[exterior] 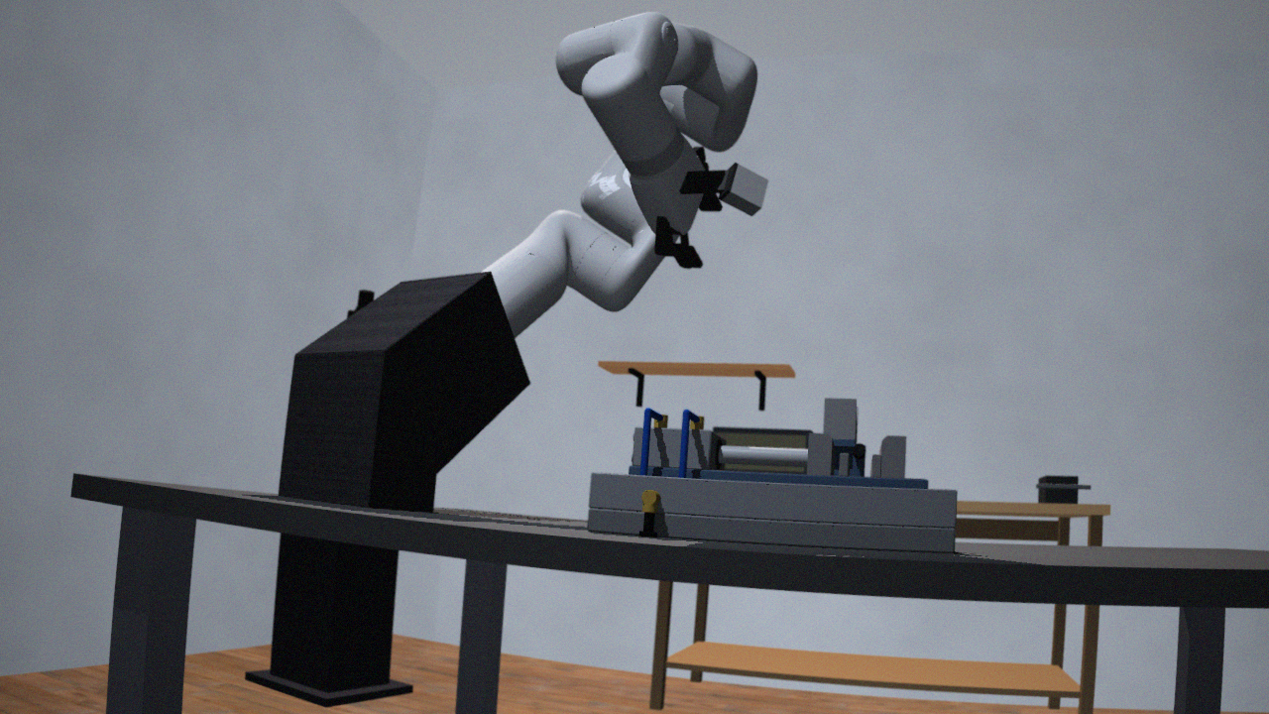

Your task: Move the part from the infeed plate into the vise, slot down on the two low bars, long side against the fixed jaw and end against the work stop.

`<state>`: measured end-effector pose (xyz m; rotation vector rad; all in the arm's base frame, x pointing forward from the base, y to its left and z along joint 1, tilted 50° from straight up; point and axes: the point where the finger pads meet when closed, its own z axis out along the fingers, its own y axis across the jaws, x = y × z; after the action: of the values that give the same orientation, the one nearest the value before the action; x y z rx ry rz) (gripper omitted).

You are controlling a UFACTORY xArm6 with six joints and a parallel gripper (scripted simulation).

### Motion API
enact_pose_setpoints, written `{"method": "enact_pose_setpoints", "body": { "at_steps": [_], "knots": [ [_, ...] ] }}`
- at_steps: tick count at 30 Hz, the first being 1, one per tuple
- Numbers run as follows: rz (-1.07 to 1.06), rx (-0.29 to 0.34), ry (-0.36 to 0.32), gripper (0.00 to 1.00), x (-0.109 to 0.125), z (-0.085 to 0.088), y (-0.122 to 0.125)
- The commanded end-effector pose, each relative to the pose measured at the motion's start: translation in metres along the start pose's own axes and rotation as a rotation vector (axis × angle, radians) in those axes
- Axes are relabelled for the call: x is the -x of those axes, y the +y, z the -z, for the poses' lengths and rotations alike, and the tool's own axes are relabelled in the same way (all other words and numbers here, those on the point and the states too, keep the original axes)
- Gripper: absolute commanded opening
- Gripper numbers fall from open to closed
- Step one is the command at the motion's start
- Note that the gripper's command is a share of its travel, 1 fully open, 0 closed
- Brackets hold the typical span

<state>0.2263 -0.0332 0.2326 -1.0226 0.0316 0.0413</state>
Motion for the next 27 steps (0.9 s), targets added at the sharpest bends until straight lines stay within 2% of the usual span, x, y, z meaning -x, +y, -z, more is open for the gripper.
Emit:
{"method": "enact_pose_setpoints", "body": {
  "at_steps": [1, 19, 21, 23, 27],
  "knots": [
    [0.002, 0.002, 0.000, 1.00, 0.000, 0.000, 0.000],
    [0.006, 0.010, -0.003, 1.00, -0.001, 0.000, 0.001],
    [0.033, 0.057, -0.020, 1.00, -0.005, -0.005, 0.007],
    [0.093, 0.151, -0.060, 1.00, -0.012, -0.014, 0.019],
    [0.139, 0.217, -0.092, 1.00, -0.018, -0.020, 0.027]
  ]
}}
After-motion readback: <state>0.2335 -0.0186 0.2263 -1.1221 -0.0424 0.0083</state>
